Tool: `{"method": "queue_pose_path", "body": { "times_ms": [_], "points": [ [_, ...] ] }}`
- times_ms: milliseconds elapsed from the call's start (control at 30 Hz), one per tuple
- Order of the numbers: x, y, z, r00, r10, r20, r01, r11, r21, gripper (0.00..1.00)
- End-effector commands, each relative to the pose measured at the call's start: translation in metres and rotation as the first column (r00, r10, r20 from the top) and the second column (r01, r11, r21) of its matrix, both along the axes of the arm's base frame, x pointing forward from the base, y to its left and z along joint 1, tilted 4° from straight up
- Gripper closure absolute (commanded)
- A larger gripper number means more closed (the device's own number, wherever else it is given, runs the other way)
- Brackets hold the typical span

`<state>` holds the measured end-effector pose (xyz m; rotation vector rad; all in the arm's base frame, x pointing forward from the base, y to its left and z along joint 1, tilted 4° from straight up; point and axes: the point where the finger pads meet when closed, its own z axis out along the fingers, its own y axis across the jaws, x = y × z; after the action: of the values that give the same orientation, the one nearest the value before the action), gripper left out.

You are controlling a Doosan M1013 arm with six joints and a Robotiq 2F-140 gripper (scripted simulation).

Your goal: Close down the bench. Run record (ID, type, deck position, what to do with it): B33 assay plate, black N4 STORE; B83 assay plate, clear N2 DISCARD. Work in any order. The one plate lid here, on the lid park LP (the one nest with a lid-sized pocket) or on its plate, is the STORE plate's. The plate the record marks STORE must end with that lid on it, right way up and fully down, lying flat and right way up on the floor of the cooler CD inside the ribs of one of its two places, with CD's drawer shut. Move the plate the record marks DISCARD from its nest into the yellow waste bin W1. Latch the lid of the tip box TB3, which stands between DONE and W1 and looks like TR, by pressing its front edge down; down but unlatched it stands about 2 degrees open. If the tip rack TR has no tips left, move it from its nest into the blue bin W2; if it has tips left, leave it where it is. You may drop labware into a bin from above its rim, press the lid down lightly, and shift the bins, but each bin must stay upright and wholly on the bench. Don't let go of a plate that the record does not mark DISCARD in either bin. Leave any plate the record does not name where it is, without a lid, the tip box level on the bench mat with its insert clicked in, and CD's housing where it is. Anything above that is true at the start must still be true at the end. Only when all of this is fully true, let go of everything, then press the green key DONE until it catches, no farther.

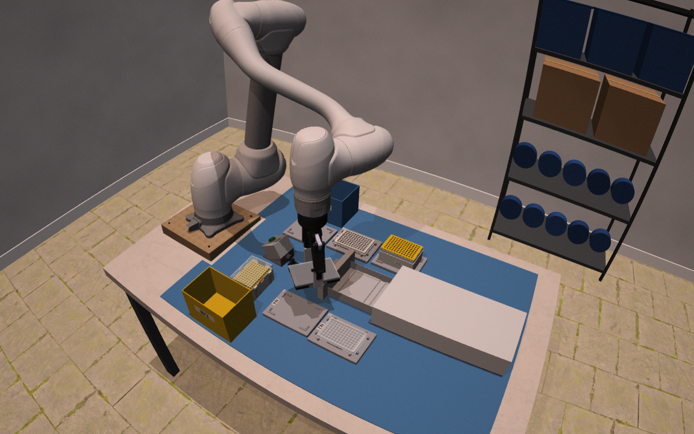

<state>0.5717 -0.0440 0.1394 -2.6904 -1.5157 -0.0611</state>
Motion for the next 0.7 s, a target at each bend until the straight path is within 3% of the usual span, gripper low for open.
{"method": "queue_pose_path", "body": {
  "times_ms": [0,167,367,433,667],
  "points": [
    [0.004,0.009,0.001,0.992,0.125,0.01,-0.125,0.992,0.004,1.0],
    [0.009,0.021,0.002,0.958,0.287,0.021,-0.287,0.958,0.0,1.0],
    [0.015,0.036,0.003,0.881,0.471,0.033,-0.471,0.882,-0.007,1.0],
    [0.015,0.036,0.003,0.881,0.471,0.033,-0.471,0.882,-0.007,1.0],
    [0.021,0.053,0.004,0.766,0.641,0.044,-0.641,0.768,-0.017,1.0]
  ]
}}
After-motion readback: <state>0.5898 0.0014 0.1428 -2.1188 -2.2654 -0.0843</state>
